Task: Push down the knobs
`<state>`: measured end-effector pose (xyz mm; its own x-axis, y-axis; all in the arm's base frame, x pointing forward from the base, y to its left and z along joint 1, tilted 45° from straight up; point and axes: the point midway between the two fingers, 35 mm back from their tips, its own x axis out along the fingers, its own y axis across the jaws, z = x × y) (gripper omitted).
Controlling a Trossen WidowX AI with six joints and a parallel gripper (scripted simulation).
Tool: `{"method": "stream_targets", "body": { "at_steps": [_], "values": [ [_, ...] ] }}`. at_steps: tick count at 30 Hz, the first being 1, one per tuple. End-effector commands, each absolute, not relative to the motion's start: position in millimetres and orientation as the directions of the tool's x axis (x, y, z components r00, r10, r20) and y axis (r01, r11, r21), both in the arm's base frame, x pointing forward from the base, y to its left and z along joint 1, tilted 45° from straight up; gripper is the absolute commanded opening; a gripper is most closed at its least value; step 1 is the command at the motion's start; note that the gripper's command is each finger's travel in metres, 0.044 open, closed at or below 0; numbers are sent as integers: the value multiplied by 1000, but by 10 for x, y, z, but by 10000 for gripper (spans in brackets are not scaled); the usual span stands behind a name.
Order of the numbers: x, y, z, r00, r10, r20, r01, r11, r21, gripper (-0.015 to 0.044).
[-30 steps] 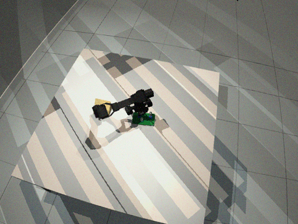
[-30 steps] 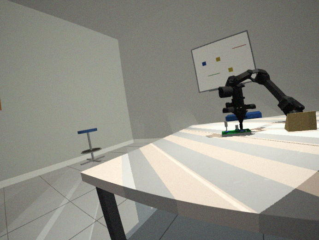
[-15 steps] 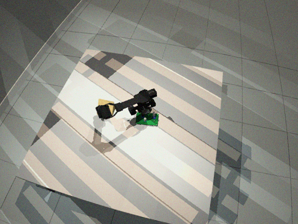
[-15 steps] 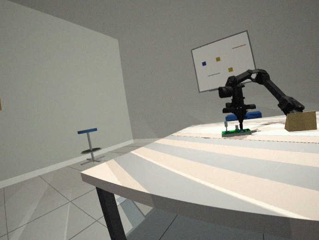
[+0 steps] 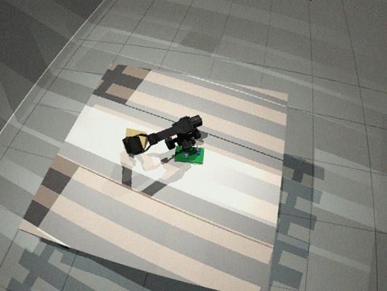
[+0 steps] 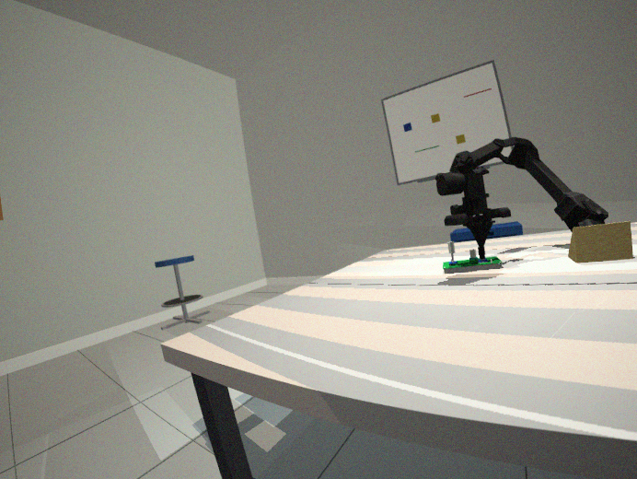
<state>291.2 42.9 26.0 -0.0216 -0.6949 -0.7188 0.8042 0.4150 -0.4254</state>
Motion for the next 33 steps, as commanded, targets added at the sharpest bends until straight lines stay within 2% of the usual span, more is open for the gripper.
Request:
{"method": "stream_targets", "body": {
  "at_steps": [1, 16, 24, 32, 33],
  "values": [
    [2933, 402, 249, -31, -699, -715, 810, 402, -428, 0],
    [2937, 560, 410, -31, -698, -715, 809, 402, -428, 0],
    [2936, 518, 384, -32, -701, -712, 806, 403, -433, 210],
    [3050, 721, 411, 35, -667, -745, 719, 534, -444, 0],
    [3066, 727, 419, 37, -667, -744, 698, 550, -459, 0]
  ]
}}
